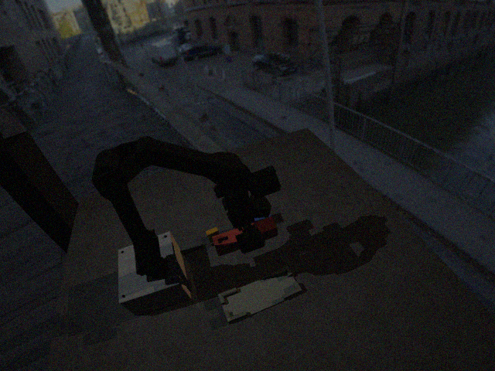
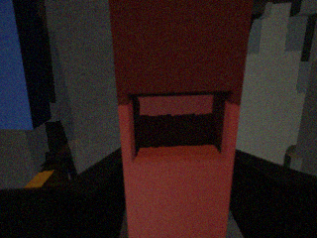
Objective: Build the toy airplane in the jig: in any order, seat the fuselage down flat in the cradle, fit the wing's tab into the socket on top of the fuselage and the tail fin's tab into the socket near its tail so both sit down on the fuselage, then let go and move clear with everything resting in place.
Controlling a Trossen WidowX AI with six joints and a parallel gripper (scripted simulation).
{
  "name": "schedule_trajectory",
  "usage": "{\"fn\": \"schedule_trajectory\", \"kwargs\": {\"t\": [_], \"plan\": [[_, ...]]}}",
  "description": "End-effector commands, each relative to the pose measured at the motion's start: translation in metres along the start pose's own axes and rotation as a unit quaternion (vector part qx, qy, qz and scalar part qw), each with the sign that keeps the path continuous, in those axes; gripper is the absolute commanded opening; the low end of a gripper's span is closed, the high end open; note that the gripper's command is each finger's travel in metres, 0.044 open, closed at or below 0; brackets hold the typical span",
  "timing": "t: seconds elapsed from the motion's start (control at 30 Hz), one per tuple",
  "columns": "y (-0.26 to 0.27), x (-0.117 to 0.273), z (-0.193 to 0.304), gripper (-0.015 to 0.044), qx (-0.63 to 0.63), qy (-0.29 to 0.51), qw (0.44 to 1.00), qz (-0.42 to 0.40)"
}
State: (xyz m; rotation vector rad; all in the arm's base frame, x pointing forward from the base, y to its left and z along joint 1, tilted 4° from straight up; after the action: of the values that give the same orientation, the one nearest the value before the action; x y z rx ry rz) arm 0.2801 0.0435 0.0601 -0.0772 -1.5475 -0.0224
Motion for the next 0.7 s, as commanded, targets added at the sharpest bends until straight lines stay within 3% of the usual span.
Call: {"fn": "schedule_trajectory", "kwargs": {"t": [0.0, 0.67], "plan": [[-0.012, -0.005, -0.005, 0.0, -0.002, -0.001, 1.0, 0.002], [-0.071, -0.029, -0.018, 0.0, -0.013, -0.002, 1.0, 0.006]]}}
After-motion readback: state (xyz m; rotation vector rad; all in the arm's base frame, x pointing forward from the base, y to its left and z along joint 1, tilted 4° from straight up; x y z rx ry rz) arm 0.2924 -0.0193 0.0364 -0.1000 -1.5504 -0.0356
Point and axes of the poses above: the point midway between the two fingers, 35 mm back from their tips, its own x axis back along the fingers, its own y axis across the jaws, z = x × y, the point moved 2 cm from there along x, back along the fingers, and after that the axes turned 12 degrees about -x, right-handed, at the moved point
